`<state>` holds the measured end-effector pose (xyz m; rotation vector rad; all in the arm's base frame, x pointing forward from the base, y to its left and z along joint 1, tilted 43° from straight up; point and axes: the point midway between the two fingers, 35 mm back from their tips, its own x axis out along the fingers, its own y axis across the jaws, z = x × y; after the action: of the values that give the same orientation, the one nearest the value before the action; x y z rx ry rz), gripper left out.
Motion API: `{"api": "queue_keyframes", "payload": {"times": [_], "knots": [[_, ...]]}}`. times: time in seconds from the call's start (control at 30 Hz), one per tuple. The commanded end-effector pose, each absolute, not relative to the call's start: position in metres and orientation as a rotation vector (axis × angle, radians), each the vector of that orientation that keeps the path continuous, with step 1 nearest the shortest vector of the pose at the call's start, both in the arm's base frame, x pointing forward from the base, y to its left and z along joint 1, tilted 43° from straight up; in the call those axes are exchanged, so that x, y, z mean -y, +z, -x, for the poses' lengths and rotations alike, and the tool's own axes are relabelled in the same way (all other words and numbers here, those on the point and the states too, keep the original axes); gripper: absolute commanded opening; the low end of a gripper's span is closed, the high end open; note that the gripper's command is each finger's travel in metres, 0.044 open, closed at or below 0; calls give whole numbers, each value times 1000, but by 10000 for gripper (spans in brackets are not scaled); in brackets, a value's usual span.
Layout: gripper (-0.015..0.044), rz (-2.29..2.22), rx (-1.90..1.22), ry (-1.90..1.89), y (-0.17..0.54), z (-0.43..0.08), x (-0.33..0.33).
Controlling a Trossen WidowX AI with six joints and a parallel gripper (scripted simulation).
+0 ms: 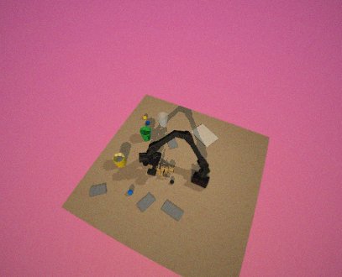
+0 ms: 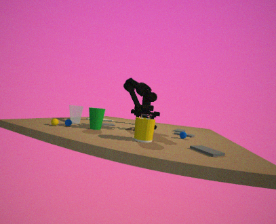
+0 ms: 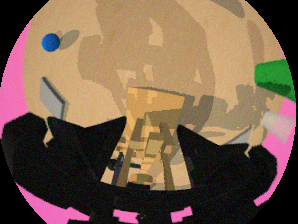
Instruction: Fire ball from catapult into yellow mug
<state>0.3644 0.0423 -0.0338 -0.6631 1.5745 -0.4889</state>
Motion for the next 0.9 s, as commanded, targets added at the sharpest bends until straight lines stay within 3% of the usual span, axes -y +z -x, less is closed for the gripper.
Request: {"api": "queue_keyframes", "payload": {"times": [0.0, 0.17, 0.33, 0.47, 0.87], "knots": [[256, 662, -1574, -489, -33, -365, -43], [125, 662, -1574, -489, -33, -365, -43], [92, 662, -1574, -489, -33, -365, -43], [0, 662, -1575, -488, -5, -367, -69], [0, 667, -1576, -486, -4, -367, -71]]}}
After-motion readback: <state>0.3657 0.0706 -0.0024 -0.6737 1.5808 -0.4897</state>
